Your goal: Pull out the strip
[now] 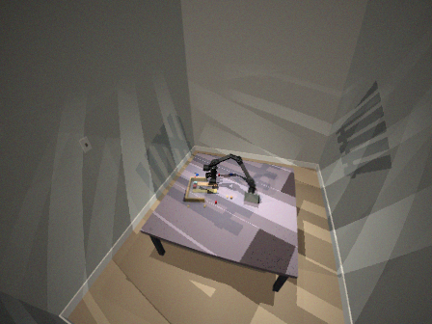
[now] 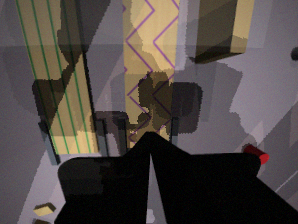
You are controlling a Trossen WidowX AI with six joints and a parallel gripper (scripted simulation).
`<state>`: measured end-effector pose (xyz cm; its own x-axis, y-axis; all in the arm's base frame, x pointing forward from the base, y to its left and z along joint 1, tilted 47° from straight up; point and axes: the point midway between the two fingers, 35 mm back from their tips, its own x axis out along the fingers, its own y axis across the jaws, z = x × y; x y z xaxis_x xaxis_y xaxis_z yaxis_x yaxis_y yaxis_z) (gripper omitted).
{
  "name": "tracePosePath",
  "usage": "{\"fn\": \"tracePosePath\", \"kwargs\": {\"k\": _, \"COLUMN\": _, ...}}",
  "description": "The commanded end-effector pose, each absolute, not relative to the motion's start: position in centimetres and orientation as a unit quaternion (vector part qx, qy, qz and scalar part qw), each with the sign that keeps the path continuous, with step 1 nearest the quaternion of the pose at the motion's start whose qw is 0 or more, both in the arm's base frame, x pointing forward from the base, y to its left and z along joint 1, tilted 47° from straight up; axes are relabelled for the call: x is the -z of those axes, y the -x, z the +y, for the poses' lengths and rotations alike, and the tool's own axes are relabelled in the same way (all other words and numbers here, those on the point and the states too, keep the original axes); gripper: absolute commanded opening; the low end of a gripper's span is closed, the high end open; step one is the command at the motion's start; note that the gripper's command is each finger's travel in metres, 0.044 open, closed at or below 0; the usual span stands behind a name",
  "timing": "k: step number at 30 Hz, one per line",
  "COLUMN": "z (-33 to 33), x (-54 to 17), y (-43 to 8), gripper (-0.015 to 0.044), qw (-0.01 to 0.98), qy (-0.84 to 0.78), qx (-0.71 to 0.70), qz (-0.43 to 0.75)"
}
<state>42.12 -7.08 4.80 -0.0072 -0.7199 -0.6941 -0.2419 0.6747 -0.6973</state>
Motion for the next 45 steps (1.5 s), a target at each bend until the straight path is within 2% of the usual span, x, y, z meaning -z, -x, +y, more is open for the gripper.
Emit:
{"fn": "tracePosePath", "kwargs": {"k": 1, "z": -7.6, "x": -4.3, "y": -41.9, "gripper": 0.0000, "qw": 0.607, "qy": 0.356, "qx": 0.195, "qz": 0.683}}
{"fn": "tracePosePath", "kwargs": {"k": 45, "z": -9.2, "x": -3.0, "y": -41.7, "gripper": 0.0000, "qw": 0.607, "qy": 0.357, "qx": 0.196, "qz": 0.683}}
